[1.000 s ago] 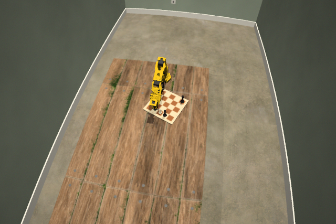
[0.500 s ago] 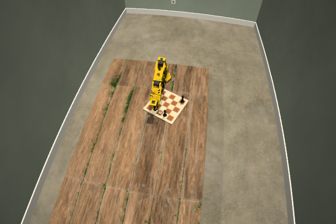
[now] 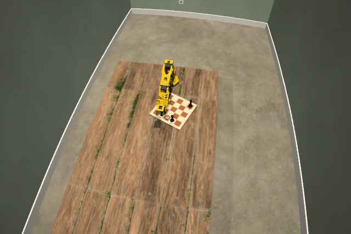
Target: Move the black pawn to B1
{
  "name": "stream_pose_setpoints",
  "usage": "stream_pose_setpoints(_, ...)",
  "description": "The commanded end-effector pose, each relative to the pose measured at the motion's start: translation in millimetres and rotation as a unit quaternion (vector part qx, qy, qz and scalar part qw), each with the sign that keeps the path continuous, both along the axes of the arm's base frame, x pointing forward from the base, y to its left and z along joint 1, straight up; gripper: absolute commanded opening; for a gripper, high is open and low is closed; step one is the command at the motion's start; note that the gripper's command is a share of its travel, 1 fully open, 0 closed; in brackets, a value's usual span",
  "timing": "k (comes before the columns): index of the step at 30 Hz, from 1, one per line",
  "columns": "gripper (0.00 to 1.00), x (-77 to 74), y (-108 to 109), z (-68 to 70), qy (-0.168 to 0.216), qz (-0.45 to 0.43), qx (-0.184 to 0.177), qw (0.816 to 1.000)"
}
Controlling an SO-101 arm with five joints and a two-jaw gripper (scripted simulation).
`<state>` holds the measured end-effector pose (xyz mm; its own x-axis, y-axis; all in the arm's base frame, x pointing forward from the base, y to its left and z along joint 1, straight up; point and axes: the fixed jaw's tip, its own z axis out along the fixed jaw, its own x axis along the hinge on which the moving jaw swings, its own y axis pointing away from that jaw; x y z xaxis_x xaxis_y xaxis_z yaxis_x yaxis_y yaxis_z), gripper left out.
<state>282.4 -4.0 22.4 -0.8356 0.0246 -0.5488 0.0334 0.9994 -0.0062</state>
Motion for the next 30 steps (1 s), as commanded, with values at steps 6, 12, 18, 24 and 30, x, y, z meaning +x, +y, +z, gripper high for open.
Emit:
stream_pose_setpoints(6,0.01,-4.5,2.3,-8.1,0.014,0.004,0.001,1.0)
stream_pose_setpoints(12,0.03,-4.5,2.3,-8.1,0.014,0.004,0.001,1.0)
stream_pose_setpoints(18,0.07,-4.5,2.3,-8.1,0.014,0.004,0.001,1.0)
stream_pose_setpoints(24,0.09,-4.5,2.3,-8.1,0.014,0.004,0.001,1.0)
stream_pose_setpoints(30,0.09,-4.5,2.3,-8.1,0.014,0.004,0.001,1.0)
